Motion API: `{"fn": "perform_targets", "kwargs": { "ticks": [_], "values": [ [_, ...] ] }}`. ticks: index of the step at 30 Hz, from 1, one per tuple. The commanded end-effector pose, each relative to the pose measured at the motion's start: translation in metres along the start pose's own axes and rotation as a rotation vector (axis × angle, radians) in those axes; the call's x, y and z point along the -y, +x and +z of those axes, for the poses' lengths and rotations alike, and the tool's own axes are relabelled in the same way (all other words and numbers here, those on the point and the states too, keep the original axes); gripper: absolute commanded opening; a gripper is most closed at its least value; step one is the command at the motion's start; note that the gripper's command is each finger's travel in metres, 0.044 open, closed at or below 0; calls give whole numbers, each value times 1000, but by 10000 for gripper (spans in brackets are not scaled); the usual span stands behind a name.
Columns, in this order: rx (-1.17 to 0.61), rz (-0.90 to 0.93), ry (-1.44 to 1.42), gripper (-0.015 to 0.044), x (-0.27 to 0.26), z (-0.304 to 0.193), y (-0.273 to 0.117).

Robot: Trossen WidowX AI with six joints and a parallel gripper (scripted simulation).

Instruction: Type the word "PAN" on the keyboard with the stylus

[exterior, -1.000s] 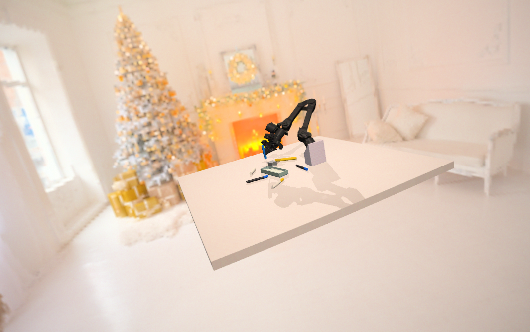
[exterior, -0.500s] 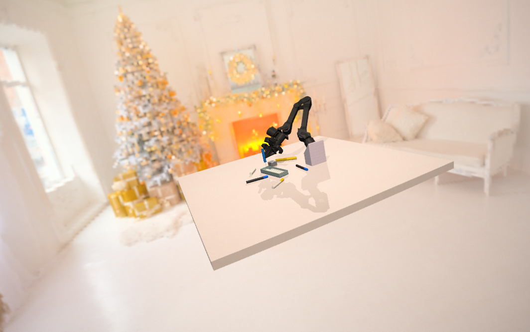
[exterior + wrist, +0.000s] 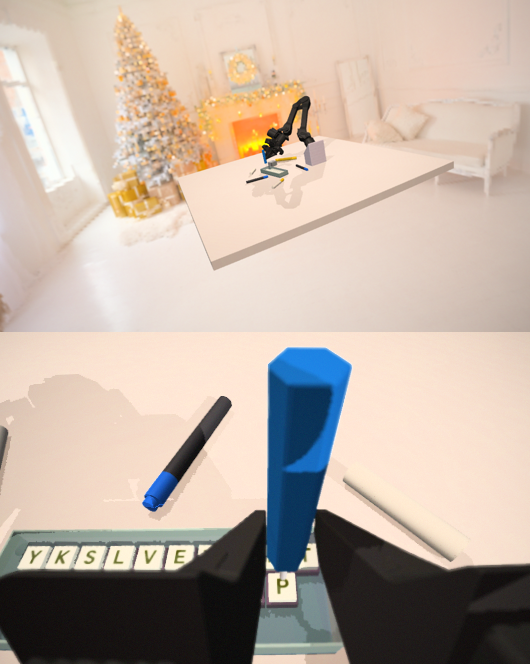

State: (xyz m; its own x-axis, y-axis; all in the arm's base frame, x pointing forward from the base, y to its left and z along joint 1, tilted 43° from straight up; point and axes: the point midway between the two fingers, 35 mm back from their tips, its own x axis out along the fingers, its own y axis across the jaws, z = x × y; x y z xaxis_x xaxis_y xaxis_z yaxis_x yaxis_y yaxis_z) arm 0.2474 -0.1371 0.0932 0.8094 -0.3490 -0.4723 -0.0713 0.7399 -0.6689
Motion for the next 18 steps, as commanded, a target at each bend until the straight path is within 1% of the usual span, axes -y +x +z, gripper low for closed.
{"fn": "perform_targets", "kwargs": {
  "ticks": [1, 3, 18],
  "values": [
    [1, 5, -4, 26, -2, -1, 1],
    [1, 5, -4, 79, -3, -1, 1],
    [1, 5, -5, 81, -3, -4, 2]
  ]
}}
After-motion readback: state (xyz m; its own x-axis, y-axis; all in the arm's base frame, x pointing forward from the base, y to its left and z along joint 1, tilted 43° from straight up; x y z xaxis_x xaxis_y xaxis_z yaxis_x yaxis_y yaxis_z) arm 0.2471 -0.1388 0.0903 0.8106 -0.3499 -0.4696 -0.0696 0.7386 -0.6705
